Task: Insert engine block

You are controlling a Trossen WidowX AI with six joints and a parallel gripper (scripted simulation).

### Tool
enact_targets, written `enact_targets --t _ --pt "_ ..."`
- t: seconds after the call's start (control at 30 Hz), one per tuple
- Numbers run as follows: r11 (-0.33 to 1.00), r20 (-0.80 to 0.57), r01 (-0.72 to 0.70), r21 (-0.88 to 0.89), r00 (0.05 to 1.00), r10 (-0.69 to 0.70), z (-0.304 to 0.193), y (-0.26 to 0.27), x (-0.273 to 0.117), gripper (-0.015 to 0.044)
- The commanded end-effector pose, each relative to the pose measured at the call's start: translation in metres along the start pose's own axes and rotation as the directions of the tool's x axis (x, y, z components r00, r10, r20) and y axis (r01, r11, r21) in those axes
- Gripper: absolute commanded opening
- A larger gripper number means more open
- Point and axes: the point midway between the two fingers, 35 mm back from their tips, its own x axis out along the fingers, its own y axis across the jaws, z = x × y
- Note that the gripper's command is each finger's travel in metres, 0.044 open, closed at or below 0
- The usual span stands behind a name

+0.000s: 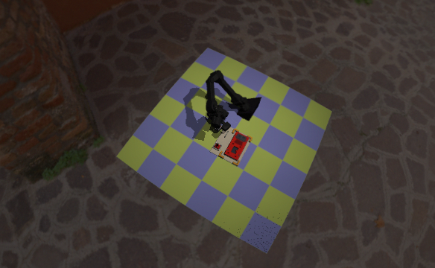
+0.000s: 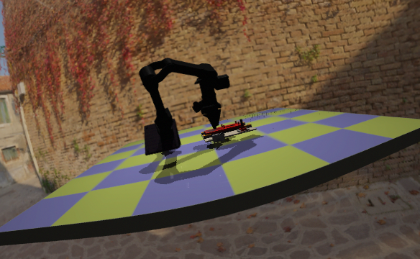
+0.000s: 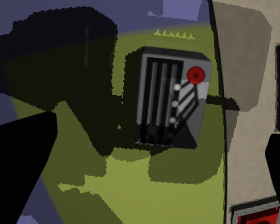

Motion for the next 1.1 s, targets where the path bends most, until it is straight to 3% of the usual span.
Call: enact_targets --t 0.0,0.8,1.07 --pt "1.0 0.002 -0.003 0.002 1.0 0.003 0.0 -0.004 0.006 0.044" --pt "1.0 0.002 -0.004 0.003 1.0 0.004 0.0 -0.003 0.043 0.044" --pt "1.0 0.002 -0.004 0.003 1.0 0.004 0.0 -0.003 0.043 0.023"
